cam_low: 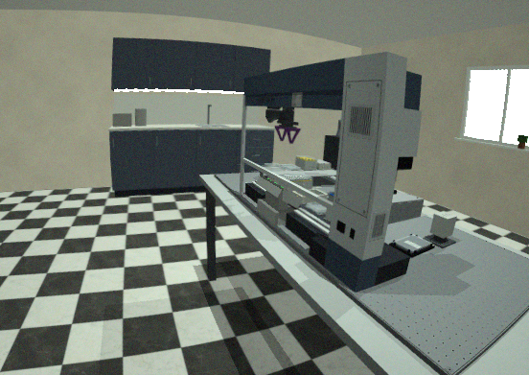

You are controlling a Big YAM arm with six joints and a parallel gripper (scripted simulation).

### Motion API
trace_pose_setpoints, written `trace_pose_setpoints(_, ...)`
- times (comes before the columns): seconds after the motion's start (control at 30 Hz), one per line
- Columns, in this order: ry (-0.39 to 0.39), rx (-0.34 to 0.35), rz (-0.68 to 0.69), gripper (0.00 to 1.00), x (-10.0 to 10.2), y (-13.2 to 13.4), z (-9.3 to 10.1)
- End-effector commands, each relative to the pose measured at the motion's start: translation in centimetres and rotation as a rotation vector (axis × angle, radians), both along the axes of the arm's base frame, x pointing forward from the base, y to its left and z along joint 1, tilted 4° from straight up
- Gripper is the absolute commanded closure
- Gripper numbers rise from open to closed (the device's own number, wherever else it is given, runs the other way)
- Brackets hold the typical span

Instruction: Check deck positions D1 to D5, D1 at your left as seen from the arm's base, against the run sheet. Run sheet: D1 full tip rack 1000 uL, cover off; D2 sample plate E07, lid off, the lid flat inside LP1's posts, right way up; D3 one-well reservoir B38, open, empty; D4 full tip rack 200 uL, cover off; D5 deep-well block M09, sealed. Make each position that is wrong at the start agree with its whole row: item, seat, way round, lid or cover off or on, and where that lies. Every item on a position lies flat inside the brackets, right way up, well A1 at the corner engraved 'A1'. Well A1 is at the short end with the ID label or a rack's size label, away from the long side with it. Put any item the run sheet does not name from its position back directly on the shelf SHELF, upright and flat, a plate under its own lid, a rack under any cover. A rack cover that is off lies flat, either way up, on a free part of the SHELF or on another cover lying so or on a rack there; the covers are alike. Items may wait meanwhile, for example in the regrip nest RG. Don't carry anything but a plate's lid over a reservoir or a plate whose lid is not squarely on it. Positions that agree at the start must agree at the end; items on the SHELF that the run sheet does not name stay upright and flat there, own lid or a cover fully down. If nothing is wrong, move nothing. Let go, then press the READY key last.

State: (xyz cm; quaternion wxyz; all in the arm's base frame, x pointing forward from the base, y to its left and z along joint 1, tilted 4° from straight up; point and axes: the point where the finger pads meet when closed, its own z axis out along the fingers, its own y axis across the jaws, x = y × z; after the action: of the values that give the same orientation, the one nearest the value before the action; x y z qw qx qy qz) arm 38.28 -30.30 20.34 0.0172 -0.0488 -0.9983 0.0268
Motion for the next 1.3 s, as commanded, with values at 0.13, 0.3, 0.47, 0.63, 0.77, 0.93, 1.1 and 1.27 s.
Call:
trace_pose_setpoints(0.13,-0.010,-0.006,0.016,0.00,0.7,-1.0,-0.9)
trace_pose_setpoints(0.3,-0.010,-0.006,0.007,0.00,0.4,-1.3,-2.6)
trace_pose_setpoints(0.47,-0.010,-0.006,0.013,0.00,0.7,-1.0,-3.6)
trace_pose_setpoints(0.63,-0.010,-0.006,0.009,0.00,0.4,-1.4,-5.3)
trace_pose_setpoints(0.77,-0.009,-0.006,0.009,0.00,0.3,-1.4,-6.6)
trace_pose_setpoints(0.93,-0.039,-0.029,0.010,0.00,1.2,-1.5,-4.6)
trace_pose_setpoints(1.1,-0.039,-0.029,0.010,0.00,1.2,-1.5,-4.6)
trace_pose_setpoints(1.27,-0.039,-0.029,0.010,0.00,1.2,-1.5,-4.6)
